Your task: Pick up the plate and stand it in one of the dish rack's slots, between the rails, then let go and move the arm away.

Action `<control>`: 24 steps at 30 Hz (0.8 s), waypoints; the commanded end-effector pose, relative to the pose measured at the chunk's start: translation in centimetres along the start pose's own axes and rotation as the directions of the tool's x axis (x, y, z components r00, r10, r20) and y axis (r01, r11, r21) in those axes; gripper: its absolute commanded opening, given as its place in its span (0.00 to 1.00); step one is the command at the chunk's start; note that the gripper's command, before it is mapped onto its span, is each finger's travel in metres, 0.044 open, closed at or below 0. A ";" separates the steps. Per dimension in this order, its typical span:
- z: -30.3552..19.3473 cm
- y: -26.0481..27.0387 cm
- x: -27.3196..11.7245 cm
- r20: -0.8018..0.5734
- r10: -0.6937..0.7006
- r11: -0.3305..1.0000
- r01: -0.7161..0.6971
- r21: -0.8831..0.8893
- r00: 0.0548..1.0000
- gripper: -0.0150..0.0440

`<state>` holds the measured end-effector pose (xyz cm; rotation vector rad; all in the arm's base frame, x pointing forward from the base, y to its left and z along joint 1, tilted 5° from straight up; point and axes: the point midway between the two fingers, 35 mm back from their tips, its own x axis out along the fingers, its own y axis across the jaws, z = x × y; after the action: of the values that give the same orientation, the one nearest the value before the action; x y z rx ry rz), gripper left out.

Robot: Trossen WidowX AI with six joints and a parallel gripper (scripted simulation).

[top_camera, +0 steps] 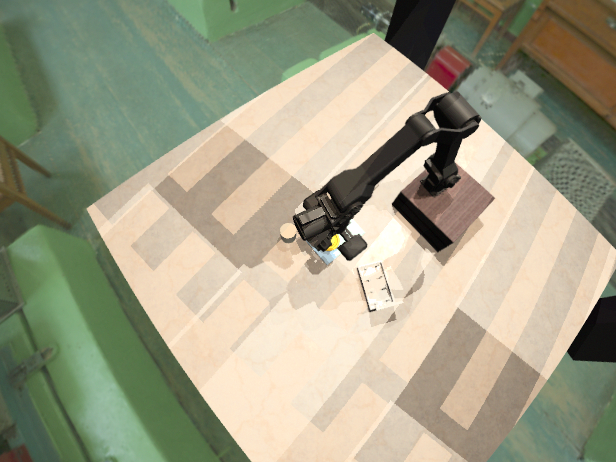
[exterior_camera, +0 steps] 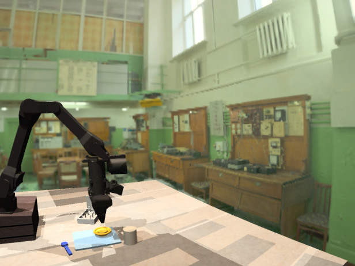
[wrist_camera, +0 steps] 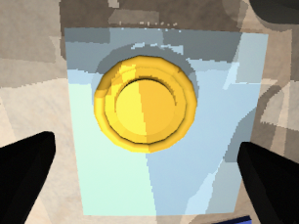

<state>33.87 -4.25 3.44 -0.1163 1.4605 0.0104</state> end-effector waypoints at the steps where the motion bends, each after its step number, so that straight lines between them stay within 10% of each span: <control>1: 0.0 0.0 -0.1 -0.008 0.013 1.000 -0.014 -0.028 1.000 0.93; 24: 0.1 0.0 3.4 -0.009 0.013 1.000 -0.014 -0.028 1.000 0.93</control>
<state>34.49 -4.48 0.75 -0.1287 1.4646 0.0349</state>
